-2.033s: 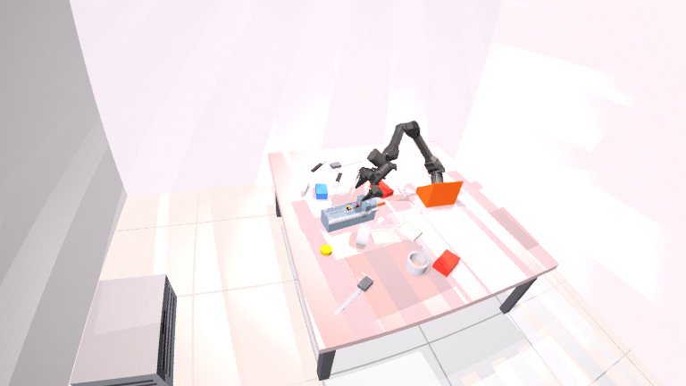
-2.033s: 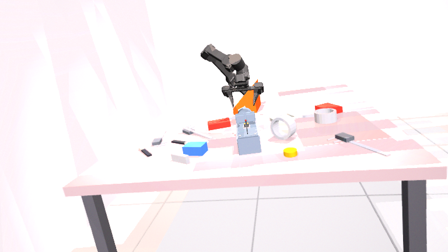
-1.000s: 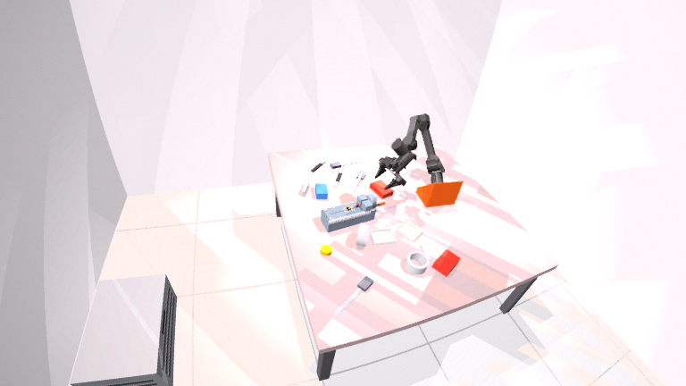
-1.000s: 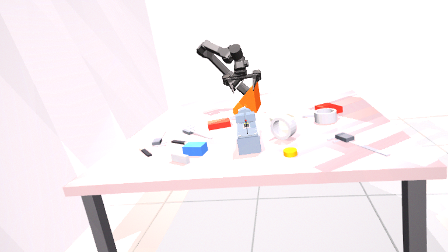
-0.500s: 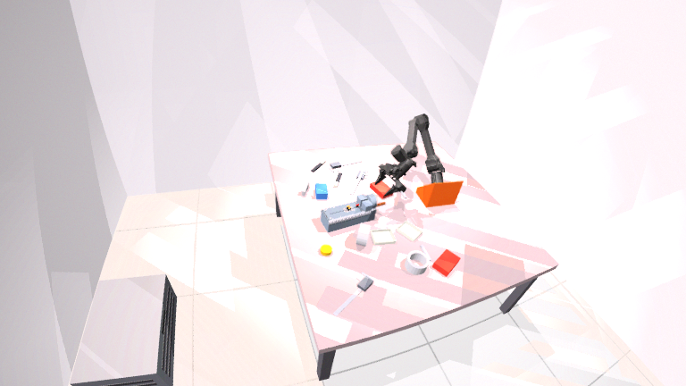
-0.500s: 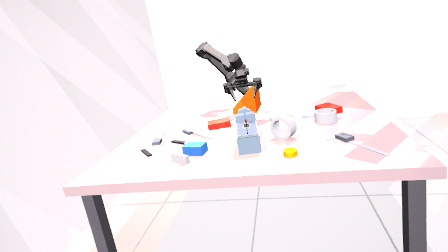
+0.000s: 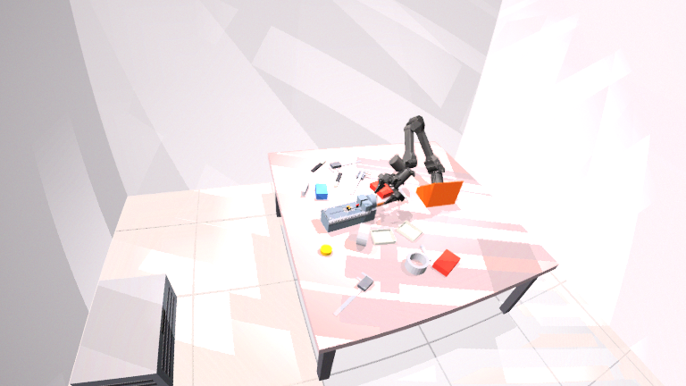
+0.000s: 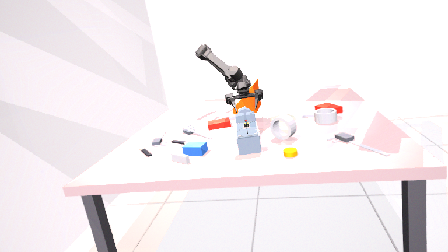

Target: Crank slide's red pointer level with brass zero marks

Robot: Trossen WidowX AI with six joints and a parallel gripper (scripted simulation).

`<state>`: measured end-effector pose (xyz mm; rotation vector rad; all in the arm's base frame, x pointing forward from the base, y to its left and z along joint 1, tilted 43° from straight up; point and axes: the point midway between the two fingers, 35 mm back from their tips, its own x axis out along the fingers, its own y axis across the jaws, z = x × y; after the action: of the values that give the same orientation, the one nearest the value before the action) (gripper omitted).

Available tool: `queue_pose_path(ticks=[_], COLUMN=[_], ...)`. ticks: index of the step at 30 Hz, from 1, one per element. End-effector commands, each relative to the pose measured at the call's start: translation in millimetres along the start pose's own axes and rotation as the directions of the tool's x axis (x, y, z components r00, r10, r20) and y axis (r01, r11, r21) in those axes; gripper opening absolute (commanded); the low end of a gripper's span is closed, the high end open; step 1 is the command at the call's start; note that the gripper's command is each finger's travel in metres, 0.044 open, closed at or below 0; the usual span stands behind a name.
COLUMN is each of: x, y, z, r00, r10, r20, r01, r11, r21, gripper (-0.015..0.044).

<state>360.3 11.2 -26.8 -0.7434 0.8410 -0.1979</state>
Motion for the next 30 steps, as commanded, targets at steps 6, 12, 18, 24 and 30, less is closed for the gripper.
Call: queue_pose_path(ticks=[6,12,18,24,30], x=[10,17,24,30,36], y=[3,3,3,3,2], z=[-11,-18,-24,-31,-39], r00=[1.0,1.0,1.0,1.0,1.0], r10=[0.008,0.008,0.008,0.007,0.006], r20=[-0.007,-0.007,-0.008,-0.008,-0.007], r01=[-0.008,-0.008,-0.008,-0.007,-0.006], r11=[1.0,1.0,1.0,1.0,1.0], r21=[-0.011,-0.011,-0.011,-0.01,-0.011], gripper=[0.044,0.044,0.044,0.044,0.044])
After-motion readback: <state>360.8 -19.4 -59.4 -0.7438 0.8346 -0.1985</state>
